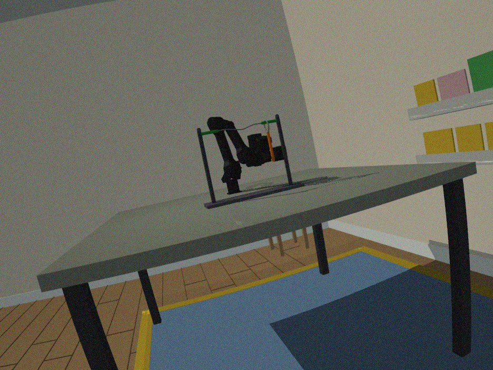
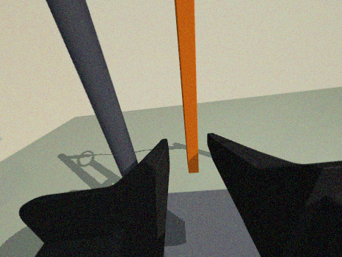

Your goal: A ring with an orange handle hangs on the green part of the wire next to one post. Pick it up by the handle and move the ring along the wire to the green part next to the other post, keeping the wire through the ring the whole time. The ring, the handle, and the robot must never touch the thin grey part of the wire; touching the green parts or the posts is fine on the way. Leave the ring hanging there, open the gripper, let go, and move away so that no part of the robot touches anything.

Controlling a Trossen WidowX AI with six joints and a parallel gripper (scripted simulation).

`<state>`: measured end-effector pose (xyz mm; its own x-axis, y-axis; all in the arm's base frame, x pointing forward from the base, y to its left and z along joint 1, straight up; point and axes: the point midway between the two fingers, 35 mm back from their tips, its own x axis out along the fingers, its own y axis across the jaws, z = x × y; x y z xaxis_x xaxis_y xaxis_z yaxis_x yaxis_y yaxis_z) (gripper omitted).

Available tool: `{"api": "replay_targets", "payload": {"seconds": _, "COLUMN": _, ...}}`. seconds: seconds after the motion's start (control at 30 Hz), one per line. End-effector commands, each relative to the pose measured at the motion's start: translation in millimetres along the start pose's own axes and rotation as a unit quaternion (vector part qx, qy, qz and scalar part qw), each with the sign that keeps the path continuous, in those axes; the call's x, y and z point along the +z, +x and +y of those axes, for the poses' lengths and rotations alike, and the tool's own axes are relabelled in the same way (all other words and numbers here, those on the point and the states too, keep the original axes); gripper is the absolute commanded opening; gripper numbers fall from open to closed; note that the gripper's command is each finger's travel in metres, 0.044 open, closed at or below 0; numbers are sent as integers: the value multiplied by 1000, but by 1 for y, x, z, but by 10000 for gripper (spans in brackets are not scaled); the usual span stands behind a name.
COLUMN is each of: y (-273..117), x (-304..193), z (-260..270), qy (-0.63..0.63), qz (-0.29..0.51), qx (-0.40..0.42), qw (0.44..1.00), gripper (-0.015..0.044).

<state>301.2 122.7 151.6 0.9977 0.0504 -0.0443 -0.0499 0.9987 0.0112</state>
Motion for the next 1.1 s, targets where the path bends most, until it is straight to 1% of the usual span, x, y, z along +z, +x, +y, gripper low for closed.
{"api": "replay_targets", "payload": {"seconds": 0.0, "y": -11, "x": -2, "z": -2, "qy": 1, "qz": 2, "qx": -3, "qw": 1000, "gripper": 160}}
{"api": "replay_targets", "payload": {"seconds": 0.17, "y": -21, "x": -3, "z": -3, "qy": 1, "qz": 2, "qx": -4, "qw": 1000, "gripper": 160}}
{"api": "replay_targets", "payload": {"seconds": 0.73, "y": -21, "x": -3, "z": -3, "qy": 1, "qz": 2, "qx": -4, "qw": 1000, "gripper": 160}}
{"api": "replay_targets", "payload": {"seconds": 0.8, "y": -26, "x": -2, "z": -1, "qy": 0, "qz": 2, "qx": -1, "qw": 1000, "gripper": 213}}
{"api": "replay_targets", "payload": {"seconds": 1.0, "y": -67, "x": -2, "z": -2, "qy": 0, "qz": 3, "qx": -1, "qw": 1000, "gripper": 370}}
{"api": "replay_targets", "payload": {"seconds": 1.07, "y": -71, "x": -3, "z": -2, "qy": 0, "qz": 3, "qx": -1, "qw": 1000, "gripper": 423}}
